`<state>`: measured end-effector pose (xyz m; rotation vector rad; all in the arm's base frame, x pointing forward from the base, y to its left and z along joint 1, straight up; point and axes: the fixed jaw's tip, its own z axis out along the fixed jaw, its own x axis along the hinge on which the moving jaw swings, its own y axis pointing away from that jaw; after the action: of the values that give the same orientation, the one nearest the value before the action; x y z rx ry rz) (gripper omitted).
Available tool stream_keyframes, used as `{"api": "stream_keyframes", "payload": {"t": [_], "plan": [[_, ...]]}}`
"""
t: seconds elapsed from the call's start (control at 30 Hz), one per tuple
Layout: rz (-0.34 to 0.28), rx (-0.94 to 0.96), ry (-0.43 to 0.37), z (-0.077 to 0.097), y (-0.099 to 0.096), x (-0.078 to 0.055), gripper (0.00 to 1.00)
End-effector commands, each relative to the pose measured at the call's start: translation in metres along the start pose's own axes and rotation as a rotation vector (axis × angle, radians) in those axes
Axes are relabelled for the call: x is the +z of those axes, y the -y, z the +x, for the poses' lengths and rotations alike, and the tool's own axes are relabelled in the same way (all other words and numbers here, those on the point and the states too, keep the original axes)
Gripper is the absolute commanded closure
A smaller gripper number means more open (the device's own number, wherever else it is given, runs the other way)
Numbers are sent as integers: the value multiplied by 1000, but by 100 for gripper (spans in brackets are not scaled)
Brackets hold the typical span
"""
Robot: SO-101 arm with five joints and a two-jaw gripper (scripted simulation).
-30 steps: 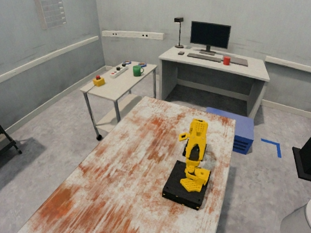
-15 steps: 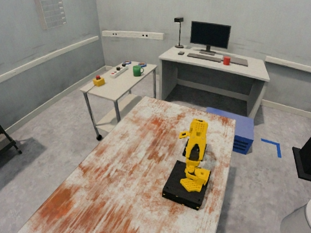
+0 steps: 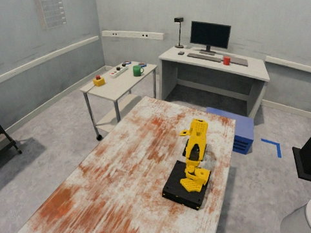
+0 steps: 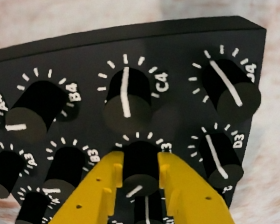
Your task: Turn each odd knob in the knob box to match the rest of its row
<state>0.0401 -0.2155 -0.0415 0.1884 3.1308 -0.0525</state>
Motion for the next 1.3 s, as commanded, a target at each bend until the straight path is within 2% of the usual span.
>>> {"api": "stream_keyframes", "payload": {"t": [0.0, 1.27], "plan": [[-31, 69, -7, 1, -5, 4, 99], [-28, 663, -16, -2, -4, 4, 99]]}}
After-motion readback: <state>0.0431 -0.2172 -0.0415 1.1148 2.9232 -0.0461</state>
